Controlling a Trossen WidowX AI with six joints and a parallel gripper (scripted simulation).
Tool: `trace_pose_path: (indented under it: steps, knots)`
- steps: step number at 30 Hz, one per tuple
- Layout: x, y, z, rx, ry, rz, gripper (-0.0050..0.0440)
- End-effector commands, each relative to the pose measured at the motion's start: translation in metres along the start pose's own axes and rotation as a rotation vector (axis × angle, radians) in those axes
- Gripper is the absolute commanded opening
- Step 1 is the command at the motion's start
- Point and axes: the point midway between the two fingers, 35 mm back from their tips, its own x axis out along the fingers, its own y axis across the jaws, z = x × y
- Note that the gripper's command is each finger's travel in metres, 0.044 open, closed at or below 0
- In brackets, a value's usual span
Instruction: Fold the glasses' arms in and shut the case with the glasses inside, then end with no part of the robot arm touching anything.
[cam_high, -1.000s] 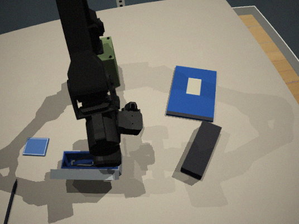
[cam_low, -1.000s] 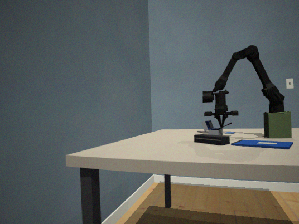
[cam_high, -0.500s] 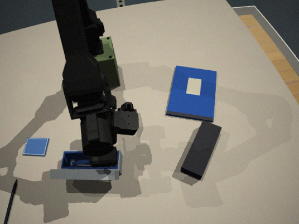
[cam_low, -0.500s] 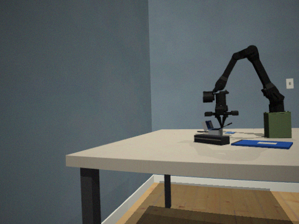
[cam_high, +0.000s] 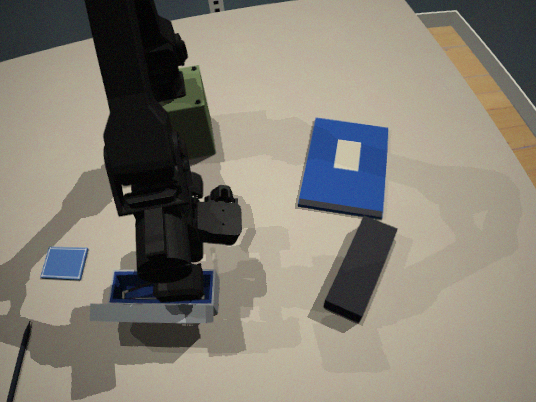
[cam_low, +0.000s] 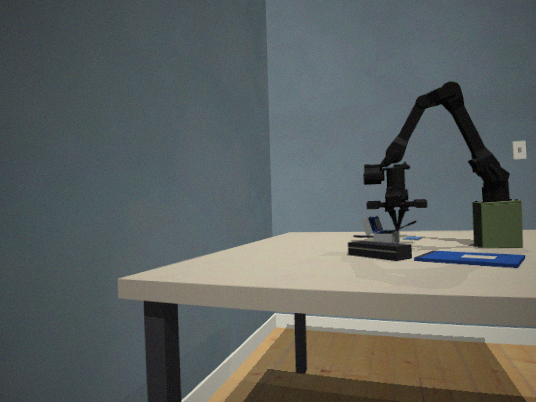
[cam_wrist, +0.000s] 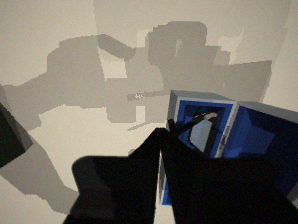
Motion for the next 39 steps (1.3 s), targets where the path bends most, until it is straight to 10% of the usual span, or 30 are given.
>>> trace_pose_path:
  steps: [1, 39]
  knots:
    - [0.002, -0.003, -0.001, -0.004, -0.001, -0.001, 0.0]
    - [0.003, -0.008, -0.031, -0.004, -0.001, -0.001, 0.0]
